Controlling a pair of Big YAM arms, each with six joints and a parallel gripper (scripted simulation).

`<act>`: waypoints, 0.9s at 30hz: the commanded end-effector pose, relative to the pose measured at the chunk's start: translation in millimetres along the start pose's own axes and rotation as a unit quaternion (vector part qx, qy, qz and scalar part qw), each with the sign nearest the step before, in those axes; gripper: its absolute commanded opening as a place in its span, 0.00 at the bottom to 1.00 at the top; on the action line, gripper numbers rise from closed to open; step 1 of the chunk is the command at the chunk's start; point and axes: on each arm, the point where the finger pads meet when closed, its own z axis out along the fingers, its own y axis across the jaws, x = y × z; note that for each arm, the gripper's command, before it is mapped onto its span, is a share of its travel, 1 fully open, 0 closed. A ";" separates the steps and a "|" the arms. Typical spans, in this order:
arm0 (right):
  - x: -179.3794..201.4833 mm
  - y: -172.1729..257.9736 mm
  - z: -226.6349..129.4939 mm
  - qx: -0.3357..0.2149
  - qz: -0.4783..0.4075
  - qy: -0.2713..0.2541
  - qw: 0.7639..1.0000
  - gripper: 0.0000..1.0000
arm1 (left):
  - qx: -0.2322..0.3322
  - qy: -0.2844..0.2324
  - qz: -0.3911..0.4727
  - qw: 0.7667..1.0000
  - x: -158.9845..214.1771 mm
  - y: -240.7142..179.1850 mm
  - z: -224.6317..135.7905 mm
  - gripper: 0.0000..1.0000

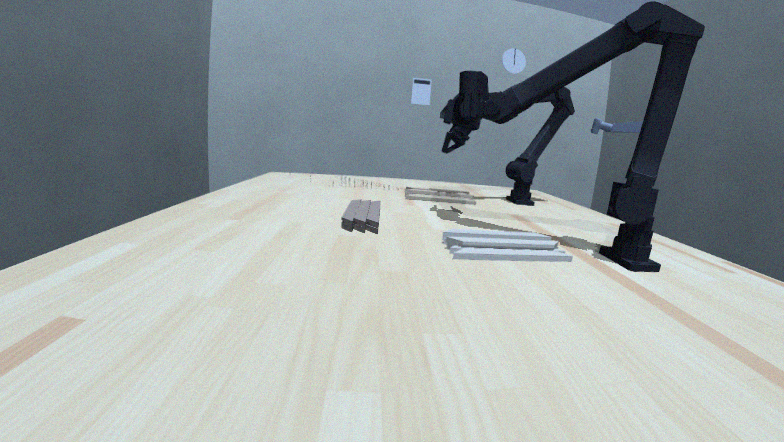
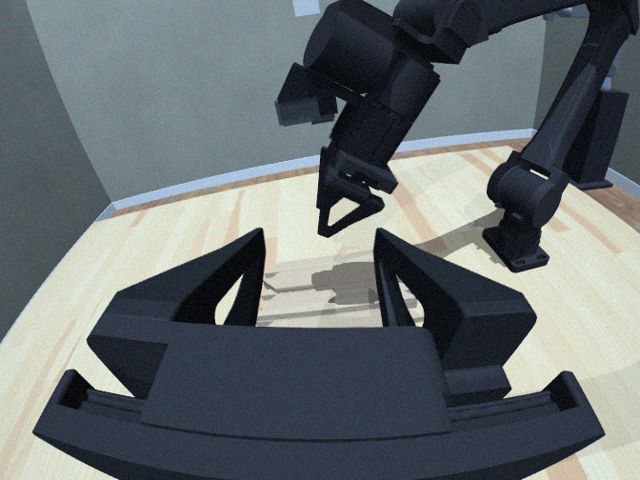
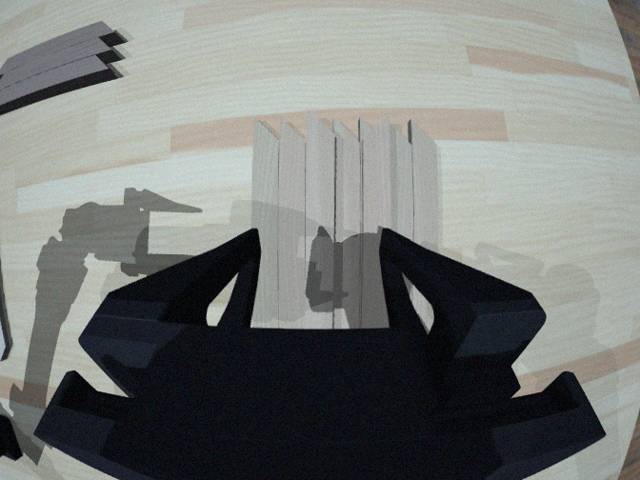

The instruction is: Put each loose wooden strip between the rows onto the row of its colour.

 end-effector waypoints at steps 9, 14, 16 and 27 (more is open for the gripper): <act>-17.7 2.3 -7.7 -0.003 0.005 -0.021 1.000 0.60 | 0.003 -0.012 0.029 0.999 -27.2 14.3 9.0 0.55; -17.7 2.3 -7.7 -0.003 0.005 -0.021 1.000 0.60 | 0.003 -0.012 0.027 1.000 -27.2 14.3 9.0 0.55; -17.7 2.3 -7.7 -0.003 0.005 -0.021 1.000 0.60 | 0.003 -0.012 0.027 1.000 -27.2 14.3 9.0 0.55; -17.7 2.3 -7.7 -0.003 0.005 -0.021 1.000 0.60 | 0.003 -0.012 0.027 1.000 -27.2 14.3 9.0 0.55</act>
